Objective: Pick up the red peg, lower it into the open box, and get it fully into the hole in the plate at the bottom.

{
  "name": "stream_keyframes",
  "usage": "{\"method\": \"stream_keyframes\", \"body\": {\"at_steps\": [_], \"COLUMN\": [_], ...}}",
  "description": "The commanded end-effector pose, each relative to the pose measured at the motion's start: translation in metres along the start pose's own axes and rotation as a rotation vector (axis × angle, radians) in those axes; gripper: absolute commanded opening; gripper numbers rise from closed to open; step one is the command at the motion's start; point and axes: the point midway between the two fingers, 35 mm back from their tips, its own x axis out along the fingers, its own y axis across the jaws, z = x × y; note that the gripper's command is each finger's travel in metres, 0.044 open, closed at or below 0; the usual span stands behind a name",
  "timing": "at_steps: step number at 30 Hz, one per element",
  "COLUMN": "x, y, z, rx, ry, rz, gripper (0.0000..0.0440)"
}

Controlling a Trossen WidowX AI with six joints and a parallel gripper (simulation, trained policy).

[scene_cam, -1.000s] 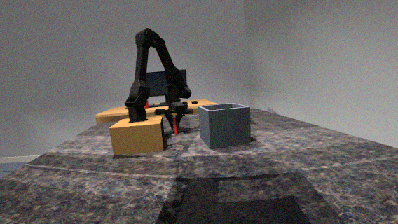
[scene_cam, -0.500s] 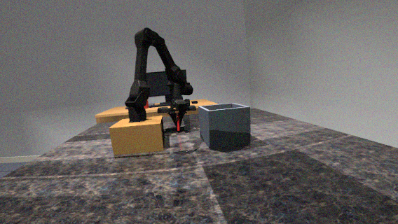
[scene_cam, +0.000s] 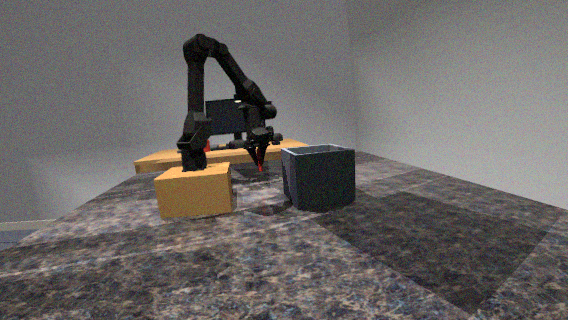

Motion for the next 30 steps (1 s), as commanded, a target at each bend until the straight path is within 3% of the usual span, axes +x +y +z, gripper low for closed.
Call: {"method": "stream_keyframes", "body": {"at_steps": [1,12,30], "x": [-0.015,-0.056,-0.105], "y": [0.013,0.045,0.075], "z": [-0.001,0.011,0.07], "rx": [0.001,-0.001,0.02], "ry": [0.02,0.025,-0.053], "rz": [0.044,0.158,0.226], "gripper": [0.0,0.0,0.0]}}
